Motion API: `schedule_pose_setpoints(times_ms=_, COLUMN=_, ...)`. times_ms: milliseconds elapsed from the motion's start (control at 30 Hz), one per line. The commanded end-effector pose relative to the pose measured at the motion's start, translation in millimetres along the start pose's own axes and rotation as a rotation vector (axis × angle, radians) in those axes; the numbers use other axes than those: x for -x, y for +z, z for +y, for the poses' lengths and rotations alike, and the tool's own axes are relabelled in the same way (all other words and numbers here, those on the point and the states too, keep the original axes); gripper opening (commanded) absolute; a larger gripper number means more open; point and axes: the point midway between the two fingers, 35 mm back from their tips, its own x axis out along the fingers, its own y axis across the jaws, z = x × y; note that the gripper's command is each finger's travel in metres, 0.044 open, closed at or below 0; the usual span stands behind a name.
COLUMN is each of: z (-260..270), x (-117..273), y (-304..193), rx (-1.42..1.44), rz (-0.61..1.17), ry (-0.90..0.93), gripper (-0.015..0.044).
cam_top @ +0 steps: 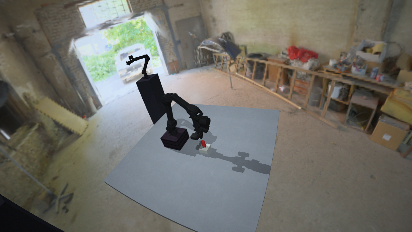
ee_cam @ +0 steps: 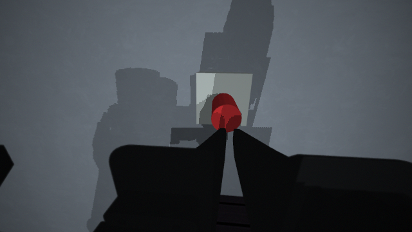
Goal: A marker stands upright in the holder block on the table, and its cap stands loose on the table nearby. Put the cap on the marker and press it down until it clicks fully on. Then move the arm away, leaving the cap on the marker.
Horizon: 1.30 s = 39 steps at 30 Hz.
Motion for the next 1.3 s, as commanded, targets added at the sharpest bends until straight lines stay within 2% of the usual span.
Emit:
schedule_pose_setpoints(times_ms=0, z=0, x=0, y=0, rx=-0.005, rz=-0.002, ry=0.003, gripper=0.0000)
schedule_pose_setpoints(times_ms=1267, z=1, x=-41, y=2, rx=-0.005, rz=-0.002, ry=0.003, gripper=0.0000)
